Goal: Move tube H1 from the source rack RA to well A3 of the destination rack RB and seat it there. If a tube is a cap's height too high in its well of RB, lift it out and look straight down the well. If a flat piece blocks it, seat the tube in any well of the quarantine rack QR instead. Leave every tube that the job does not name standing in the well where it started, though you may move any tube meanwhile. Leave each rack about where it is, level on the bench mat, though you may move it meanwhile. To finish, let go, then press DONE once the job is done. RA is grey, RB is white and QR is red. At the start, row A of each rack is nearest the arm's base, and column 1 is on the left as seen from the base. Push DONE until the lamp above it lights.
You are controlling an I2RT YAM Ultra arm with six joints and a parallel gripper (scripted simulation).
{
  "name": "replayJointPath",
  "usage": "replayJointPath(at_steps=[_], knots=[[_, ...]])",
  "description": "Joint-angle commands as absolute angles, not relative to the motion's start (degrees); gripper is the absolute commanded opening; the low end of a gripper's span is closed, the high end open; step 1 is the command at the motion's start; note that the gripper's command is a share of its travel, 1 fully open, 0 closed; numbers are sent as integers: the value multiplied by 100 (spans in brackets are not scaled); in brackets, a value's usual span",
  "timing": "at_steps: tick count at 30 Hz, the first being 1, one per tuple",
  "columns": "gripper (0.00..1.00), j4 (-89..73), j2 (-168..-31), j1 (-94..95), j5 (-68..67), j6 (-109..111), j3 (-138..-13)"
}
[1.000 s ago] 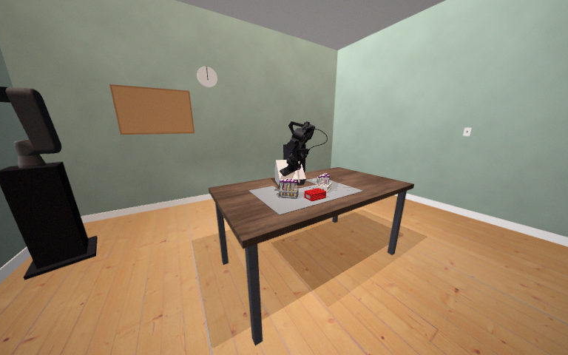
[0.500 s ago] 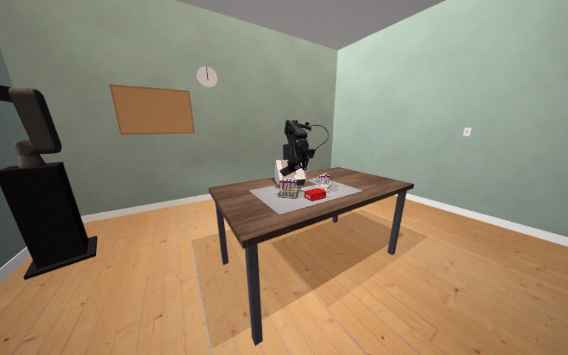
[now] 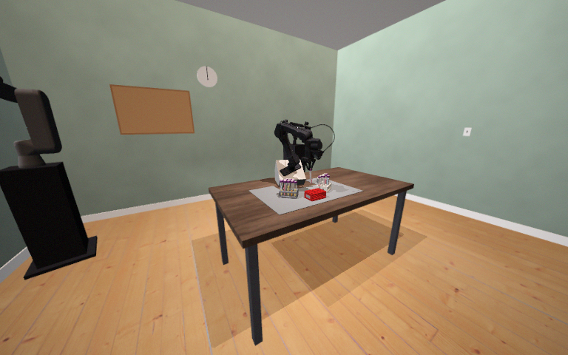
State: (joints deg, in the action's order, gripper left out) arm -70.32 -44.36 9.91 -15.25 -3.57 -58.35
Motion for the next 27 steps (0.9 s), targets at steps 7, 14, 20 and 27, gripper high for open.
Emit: replayJointPath(at_steps=[7, 14, 20, 27], knots=[[0, -7256, -4623, 1510, -2426, -1410, -6147], [0, -7232, -4596, 1421, -2331, -2431, -6142], [0, -7216, -4580, 1378, -2283, -3510, -6138], [0, -7222, -4586, 1393, -2301, -4489, -6139]])
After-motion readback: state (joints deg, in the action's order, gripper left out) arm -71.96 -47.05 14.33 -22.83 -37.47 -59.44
